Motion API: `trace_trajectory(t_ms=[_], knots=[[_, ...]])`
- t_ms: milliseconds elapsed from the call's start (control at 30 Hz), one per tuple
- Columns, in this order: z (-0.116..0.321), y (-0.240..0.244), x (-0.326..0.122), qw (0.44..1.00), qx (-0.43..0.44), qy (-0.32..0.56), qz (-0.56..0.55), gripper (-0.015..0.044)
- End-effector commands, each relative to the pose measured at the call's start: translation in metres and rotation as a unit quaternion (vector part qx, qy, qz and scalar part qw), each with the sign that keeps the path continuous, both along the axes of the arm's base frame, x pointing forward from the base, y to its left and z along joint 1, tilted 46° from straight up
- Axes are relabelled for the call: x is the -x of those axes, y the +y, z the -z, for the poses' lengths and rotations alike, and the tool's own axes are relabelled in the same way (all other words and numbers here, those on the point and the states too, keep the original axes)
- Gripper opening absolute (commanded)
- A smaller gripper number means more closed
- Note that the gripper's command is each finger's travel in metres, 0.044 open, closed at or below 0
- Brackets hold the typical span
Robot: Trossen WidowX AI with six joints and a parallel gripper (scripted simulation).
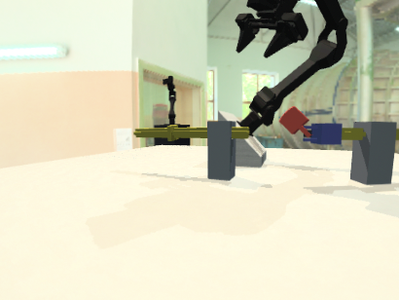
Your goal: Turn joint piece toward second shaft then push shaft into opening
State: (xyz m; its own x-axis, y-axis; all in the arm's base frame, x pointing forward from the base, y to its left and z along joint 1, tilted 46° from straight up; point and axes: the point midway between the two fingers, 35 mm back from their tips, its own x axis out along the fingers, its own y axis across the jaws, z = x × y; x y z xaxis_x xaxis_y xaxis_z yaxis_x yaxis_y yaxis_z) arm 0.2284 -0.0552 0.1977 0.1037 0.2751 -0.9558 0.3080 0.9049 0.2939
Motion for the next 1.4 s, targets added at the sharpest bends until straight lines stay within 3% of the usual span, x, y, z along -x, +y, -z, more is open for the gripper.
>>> trace_trajectory(t_ms=[0, 633, 933, 1367], knots=[[0.007, 0.008, -0.004, 0.998, -0.037, -0.003, -0.044, 0.044], [0.035, 0.045, -0.027, 0.939, -0.234, -0.101, -0.233, 0.044], [0.037, 0.048, -0.028, 0.919, -0.218, -0.127, -0.303, 0.044], [0.041, 0.056, -0.029, 0.832, -0.171, -0.191, -0.493, 0.044]])
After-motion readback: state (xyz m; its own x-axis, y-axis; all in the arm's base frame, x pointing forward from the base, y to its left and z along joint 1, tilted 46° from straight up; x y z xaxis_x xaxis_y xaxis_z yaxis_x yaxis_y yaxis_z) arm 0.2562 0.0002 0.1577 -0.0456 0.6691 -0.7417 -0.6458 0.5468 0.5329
